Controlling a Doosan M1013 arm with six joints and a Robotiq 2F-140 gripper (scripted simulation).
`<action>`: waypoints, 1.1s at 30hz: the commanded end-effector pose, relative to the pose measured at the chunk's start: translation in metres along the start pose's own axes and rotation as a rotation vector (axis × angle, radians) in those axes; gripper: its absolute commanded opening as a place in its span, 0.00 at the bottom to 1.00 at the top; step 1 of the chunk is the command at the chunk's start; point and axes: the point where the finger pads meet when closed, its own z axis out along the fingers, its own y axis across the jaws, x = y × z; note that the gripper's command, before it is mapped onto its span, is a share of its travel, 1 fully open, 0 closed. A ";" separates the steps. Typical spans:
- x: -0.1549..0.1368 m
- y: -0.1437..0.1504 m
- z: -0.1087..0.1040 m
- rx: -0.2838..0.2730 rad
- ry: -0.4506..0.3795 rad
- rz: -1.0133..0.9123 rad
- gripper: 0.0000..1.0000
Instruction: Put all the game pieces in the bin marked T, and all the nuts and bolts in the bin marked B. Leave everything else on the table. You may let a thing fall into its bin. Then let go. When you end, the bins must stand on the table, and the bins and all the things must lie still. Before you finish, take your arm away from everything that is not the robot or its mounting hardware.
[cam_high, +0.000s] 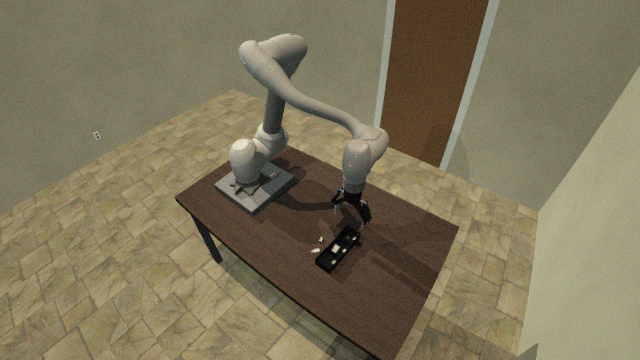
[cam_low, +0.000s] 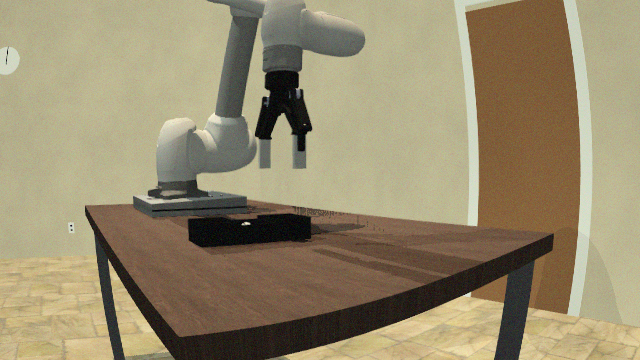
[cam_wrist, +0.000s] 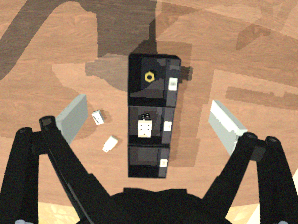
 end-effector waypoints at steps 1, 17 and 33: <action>0.000 0.000 -0.002 0.000 0.000 0.000 1.00; 0.000 0.000 -0.062 0.000 0.000 0.000 1.00; 0.000 0.000 -0.065 0.000 0.000 0.000 1.00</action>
